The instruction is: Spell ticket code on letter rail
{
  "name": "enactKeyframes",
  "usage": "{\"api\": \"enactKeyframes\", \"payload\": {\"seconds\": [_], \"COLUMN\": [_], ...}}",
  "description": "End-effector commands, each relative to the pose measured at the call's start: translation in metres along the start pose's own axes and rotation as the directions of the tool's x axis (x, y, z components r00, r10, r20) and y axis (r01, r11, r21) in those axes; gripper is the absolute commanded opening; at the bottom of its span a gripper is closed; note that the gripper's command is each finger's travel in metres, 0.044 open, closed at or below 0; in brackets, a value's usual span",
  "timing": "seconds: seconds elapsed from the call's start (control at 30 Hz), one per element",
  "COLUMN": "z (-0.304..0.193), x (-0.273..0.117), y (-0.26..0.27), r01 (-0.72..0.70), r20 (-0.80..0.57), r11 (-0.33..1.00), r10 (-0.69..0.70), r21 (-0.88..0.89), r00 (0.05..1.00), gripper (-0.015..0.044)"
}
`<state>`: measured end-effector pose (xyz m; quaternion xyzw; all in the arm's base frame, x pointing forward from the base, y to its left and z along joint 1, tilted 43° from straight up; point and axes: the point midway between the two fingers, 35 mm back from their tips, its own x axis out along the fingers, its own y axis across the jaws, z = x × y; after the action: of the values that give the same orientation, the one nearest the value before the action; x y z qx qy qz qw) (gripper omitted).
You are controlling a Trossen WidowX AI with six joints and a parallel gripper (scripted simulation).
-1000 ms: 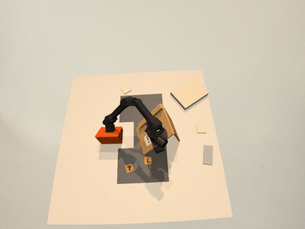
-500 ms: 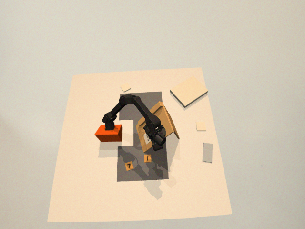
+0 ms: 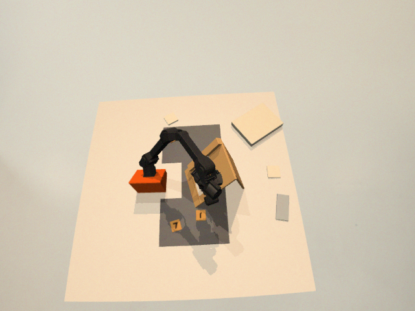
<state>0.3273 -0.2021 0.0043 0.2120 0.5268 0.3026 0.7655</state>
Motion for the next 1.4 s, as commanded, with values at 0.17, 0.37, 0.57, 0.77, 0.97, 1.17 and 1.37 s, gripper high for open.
{"api": "enactKeyframes", "payload": {"seconds": [0.17, 0.37, 0.57, 0.77, 0.97, 1.17, 1.37], "z": [-0.047, -0.078, -0.079, -0.079, -0.079, -0.079, -0.079], "x": [-0.066, -0.117, -0.118, -0.118, -0.118, -0.118, -0.118], "y": [0.055, 0.101, 0.102, 0.102, 0.102, 0.102, 0.102], "r01": [-0.065, -0.004, -0.001, -0.001, -0.001, -0.001, -0.001], "r20": [0.325, 0.622, 0.630, 0.630, 0.630, 0.630, 0.630], "r11": [0.998, 1.000, 1.000, 1.000, 1.000, 1.000, 1.000], "r10": [0.066, -0.002, -0.006, -0.006, -0.006, -0.006, -0.006], "r21": [-0.015, 0.009, 0.010, 0.010, 0.010, 0.010, 0.010], "r00": [0.944, 0.783, 0.777, 0.777, 0.777, 0.777, 0.777], "gripper": [0.0210, 0.0368, 0.0440, 0.0440, 0.0440, 0.0440, 0.0440]}}
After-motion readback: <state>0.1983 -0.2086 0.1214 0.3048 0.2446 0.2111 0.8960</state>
